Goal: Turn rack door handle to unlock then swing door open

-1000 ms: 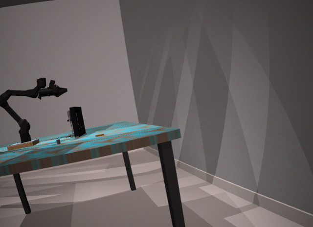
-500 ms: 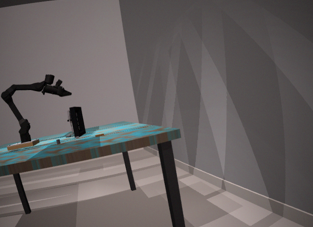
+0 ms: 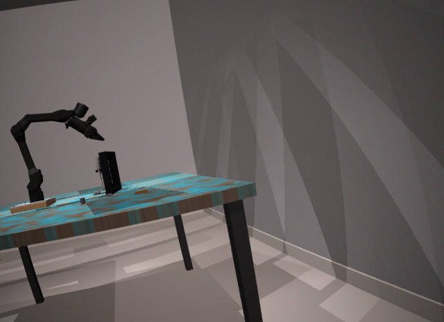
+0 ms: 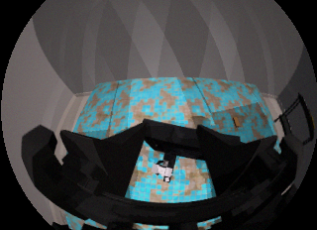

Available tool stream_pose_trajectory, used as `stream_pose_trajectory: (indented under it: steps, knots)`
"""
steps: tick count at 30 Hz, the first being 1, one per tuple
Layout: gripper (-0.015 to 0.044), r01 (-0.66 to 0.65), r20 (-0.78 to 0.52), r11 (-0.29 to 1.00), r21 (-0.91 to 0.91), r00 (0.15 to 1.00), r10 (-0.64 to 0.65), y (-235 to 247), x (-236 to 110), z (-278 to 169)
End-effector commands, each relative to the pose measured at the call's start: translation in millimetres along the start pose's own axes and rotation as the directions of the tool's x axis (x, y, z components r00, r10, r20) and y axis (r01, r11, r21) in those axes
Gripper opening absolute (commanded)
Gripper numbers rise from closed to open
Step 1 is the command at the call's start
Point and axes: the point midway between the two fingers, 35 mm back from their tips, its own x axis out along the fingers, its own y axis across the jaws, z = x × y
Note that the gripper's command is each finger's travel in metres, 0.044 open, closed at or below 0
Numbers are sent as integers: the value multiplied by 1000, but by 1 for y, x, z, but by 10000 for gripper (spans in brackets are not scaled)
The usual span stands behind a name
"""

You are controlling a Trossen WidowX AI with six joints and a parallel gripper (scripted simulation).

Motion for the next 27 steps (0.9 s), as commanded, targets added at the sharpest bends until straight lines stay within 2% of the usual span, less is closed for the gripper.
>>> stream_pose_trajectory:
  steps: [1, 14, 27]
  knots:
    - [291, 9, -61, 1000, 16, 998, -8, 2, 3, -2]
    - [291, 64, -318, 996, 58, 947, -42, 7, 13, -20]
    - [291, 148, -552, 986, 71, 830, -85, 12, 13, -39]
